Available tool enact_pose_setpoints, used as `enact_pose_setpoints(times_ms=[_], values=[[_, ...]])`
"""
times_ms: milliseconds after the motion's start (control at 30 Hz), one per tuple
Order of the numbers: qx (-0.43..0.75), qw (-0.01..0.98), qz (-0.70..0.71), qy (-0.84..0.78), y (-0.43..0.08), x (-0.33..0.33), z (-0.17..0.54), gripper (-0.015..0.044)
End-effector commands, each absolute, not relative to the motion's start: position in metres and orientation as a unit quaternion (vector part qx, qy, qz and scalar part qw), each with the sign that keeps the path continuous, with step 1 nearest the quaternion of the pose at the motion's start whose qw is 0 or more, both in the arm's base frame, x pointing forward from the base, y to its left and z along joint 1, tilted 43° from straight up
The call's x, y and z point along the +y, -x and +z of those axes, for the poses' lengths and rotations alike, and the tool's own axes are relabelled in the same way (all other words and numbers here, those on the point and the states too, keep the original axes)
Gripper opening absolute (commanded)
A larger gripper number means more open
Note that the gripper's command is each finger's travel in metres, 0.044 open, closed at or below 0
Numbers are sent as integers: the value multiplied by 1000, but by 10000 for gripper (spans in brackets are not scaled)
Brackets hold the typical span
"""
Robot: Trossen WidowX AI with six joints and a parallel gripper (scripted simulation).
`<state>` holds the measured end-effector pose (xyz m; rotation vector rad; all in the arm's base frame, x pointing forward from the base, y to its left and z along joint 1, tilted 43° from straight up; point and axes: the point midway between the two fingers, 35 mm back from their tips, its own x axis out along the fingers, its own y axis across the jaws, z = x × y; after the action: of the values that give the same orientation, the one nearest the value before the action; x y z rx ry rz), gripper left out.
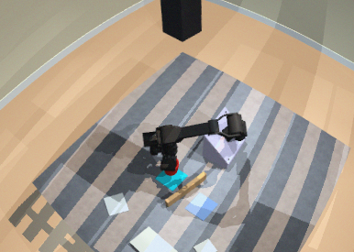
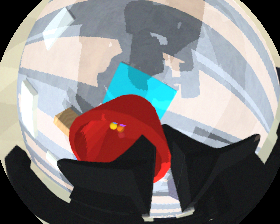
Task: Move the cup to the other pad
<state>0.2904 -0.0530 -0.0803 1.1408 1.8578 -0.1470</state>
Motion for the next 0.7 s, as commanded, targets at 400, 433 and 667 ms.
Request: enact_pose_setpoints(times_ms=[400, 433, 667], values=[[756, 456, -60, -466, -285, -33, -104, 0], [756, 456, -60, -466, -285, -32, -105, 0], [756, 456, -59, -467, -282, -23, -115, 0]])
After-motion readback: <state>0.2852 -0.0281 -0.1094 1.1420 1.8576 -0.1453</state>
